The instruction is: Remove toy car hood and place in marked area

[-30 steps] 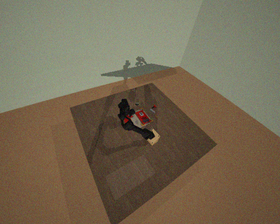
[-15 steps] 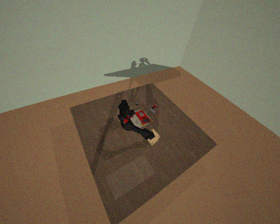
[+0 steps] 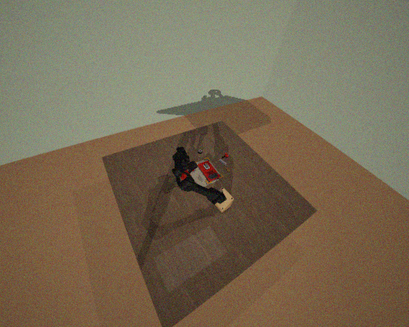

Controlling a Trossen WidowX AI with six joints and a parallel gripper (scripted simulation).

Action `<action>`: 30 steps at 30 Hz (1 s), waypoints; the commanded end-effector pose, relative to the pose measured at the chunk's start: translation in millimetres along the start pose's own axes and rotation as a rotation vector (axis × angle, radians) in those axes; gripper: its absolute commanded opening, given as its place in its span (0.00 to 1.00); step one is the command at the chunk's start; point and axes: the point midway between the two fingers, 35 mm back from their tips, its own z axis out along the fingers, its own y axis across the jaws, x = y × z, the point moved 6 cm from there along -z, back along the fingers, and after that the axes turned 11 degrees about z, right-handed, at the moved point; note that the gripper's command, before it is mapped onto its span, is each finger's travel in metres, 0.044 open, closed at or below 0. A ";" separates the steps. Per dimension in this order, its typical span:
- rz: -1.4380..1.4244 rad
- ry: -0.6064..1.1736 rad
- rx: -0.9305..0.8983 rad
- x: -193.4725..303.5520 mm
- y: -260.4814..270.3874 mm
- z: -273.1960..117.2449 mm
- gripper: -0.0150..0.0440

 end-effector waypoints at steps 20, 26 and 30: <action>0.005 0.006 -0.005 3.1 -0.3 20.8 0.25; 0.005 0.006 -0.006 3.8 -0.2 25.8 0.25; 0.005 0.006 -0.007 4.2 -0.2 29.2 0.25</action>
